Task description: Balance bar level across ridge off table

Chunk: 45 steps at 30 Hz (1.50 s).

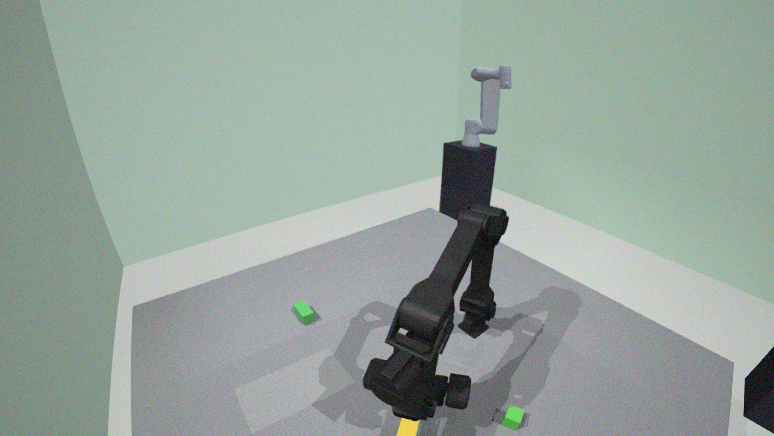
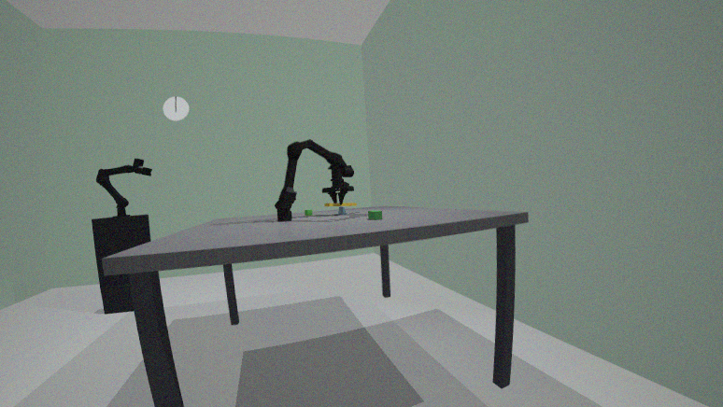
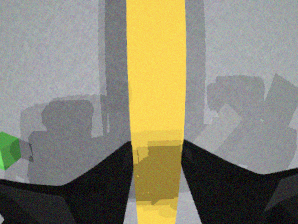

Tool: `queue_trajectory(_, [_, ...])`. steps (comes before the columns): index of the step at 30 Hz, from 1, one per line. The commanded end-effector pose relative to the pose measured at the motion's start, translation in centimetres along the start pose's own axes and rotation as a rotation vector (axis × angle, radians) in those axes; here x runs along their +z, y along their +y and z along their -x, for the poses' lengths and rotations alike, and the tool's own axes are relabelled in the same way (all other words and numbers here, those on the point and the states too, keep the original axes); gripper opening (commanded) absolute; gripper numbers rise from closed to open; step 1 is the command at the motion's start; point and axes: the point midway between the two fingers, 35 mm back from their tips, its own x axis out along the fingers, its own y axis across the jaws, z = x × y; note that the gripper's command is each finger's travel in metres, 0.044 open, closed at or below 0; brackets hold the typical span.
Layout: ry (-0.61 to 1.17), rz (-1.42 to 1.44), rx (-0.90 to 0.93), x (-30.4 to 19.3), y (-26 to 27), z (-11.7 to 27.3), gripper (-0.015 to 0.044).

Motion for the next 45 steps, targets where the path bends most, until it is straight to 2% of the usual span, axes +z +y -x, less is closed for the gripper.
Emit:
queue_trajectory(1, [-0.001, -0.002, -0.001, 0.02, -0.01, -0.07, 0.0000])
queue_trajectory(45, [-0.001, -0.002, -0.001, -0.02, 0.00, -0.43, 0.0000])
